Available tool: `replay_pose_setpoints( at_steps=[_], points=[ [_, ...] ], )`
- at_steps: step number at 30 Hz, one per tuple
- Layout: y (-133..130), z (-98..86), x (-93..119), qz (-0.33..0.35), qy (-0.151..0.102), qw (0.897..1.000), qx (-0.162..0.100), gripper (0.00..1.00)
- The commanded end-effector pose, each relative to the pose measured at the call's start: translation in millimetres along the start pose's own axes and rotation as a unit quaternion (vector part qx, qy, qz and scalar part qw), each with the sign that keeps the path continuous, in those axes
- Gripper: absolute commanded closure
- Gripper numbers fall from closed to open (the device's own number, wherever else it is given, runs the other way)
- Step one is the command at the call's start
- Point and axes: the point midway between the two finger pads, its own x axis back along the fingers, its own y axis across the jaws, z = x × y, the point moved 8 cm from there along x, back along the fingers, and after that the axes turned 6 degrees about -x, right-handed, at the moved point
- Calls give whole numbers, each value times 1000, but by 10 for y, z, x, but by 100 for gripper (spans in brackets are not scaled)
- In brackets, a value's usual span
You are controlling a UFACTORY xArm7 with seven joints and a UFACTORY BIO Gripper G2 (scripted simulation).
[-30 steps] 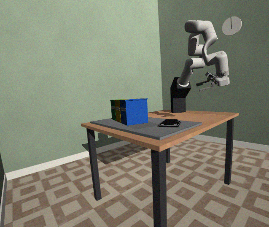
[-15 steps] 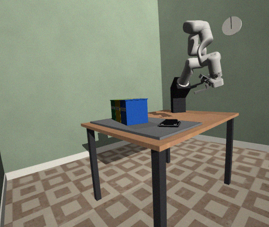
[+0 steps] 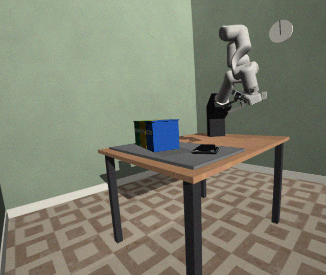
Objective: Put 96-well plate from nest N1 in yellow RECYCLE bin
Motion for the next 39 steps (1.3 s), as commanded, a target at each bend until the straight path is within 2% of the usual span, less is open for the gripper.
replay_pose_setpoints(
  at_steps=[1,9,19,23,24,30,33,34,39],
  points=[
    [-28,-84,-162,-21,11,1000,-8,63],
    [-76,-168,-389,-34,16,999,-14,63],
    [-198,-282,-710,-73,26,996,-33,63],
    [-217,-308,-795,-73,26,996,-33,63],
    [-250,-323,-845,-87,27,995,-41,63],
    [-328,-384,-1061,-100,28,993,-48,63],
    [-329,-385,-1061,-100,28,993,-48,63],
    [-364,-394,-1112,-114,27,992,-56,63],
    [-441,-437,-1290,-128,25,989,-64,63]
  ],
)
